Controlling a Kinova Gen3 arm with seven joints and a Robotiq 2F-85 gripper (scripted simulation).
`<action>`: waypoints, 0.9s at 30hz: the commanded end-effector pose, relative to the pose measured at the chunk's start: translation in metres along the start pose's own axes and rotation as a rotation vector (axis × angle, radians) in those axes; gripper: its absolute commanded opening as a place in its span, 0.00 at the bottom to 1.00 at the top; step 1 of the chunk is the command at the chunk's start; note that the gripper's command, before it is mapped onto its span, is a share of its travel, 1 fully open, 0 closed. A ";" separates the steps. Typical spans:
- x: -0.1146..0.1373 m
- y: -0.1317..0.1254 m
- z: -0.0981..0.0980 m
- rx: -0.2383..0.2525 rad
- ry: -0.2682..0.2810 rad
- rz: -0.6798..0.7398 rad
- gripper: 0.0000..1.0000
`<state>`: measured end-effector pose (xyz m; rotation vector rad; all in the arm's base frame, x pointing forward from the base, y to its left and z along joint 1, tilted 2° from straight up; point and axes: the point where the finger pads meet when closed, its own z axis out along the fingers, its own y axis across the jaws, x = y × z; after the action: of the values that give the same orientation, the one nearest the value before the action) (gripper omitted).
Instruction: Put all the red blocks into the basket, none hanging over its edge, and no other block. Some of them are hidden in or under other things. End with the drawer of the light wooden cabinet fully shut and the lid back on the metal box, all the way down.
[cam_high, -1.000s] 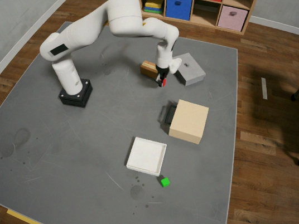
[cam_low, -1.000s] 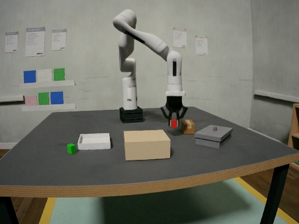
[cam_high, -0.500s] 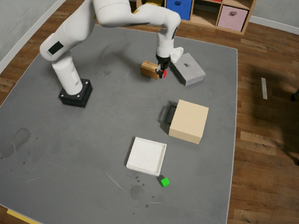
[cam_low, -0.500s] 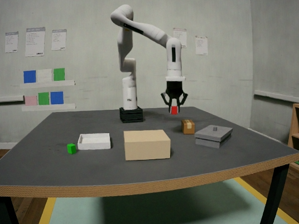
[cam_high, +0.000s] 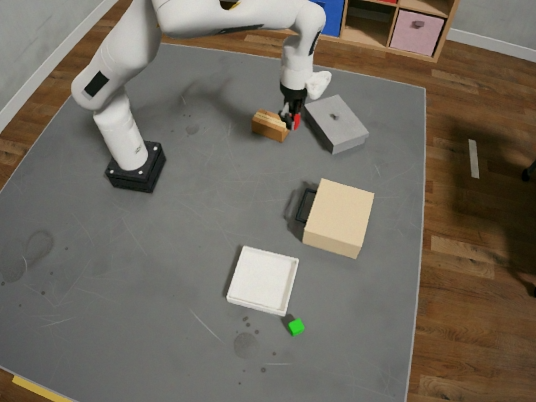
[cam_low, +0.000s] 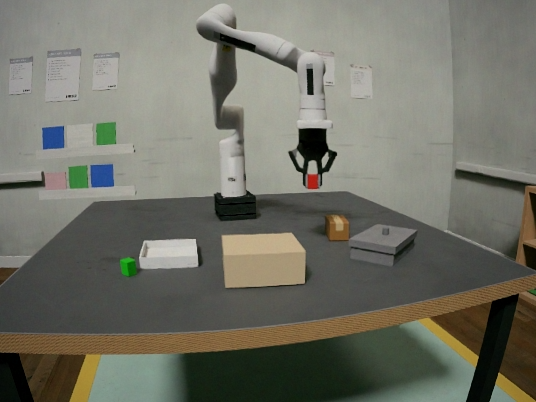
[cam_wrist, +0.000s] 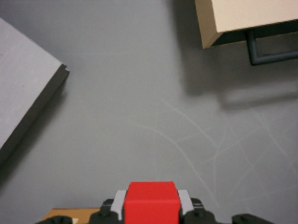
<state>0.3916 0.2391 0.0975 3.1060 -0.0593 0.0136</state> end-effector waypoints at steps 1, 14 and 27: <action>0.000 0.000 -0.004 0.001 0.001 0.000 0.10; 0.015 0.016 -0.005 0.001 0.001 0.035 0.10; 0.100 0.166 -0.005 0.003 -0.001 0.363 0.10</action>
<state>0.4615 0.1216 0.1059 3.0715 -0.4619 0.0202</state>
